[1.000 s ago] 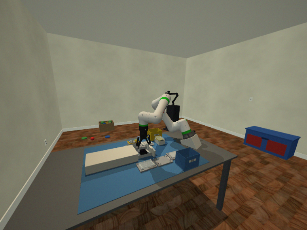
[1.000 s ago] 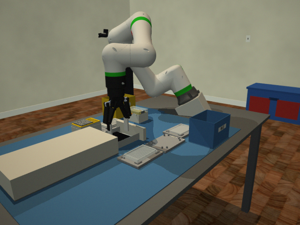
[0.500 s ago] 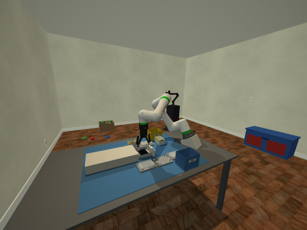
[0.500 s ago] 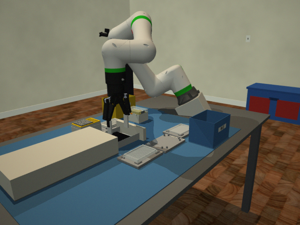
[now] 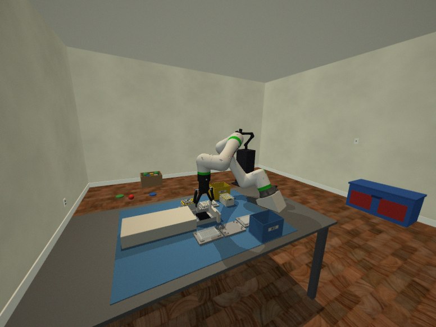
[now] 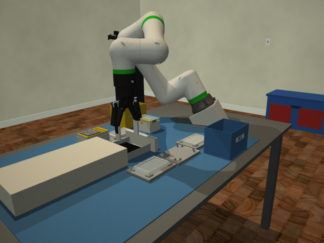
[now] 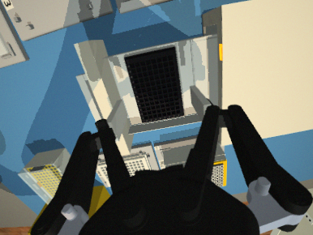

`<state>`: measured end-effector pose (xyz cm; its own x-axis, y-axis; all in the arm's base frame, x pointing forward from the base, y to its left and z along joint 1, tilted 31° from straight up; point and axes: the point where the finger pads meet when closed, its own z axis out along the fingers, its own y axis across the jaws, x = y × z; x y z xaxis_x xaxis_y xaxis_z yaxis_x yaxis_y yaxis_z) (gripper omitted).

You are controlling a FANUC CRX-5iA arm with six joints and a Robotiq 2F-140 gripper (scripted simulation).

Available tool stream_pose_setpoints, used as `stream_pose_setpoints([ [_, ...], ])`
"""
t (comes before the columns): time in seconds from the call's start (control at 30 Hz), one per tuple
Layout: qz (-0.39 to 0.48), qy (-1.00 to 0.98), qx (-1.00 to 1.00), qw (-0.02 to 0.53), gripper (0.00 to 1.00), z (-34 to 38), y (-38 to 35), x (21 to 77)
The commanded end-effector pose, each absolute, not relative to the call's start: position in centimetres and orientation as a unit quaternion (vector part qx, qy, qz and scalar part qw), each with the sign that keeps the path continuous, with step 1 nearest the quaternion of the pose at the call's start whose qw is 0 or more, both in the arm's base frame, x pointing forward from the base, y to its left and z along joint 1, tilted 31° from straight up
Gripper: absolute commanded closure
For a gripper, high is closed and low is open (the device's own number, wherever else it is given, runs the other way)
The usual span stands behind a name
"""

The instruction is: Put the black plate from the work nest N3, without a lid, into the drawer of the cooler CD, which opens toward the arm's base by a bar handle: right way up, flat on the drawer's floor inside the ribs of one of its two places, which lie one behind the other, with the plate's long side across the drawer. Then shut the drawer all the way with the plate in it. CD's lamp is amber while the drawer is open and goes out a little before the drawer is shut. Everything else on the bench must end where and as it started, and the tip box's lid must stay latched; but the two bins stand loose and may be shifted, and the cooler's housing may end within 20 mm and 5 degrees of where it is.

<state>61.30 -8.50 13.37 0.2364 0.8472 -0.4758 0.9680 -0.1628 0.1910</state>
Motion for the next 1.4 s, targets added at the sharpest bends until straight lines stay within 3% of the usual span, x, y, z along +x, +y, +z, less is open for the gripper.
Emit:
stream_pose_setpoints([
  [0.0,-0.13,0.604,0.751,0.232,0.34,13.8,-8.2,61.3],
  [1.37,-0.13,0.604,0.751,0.232,0.34,17.9,-5.8,60.9],
])
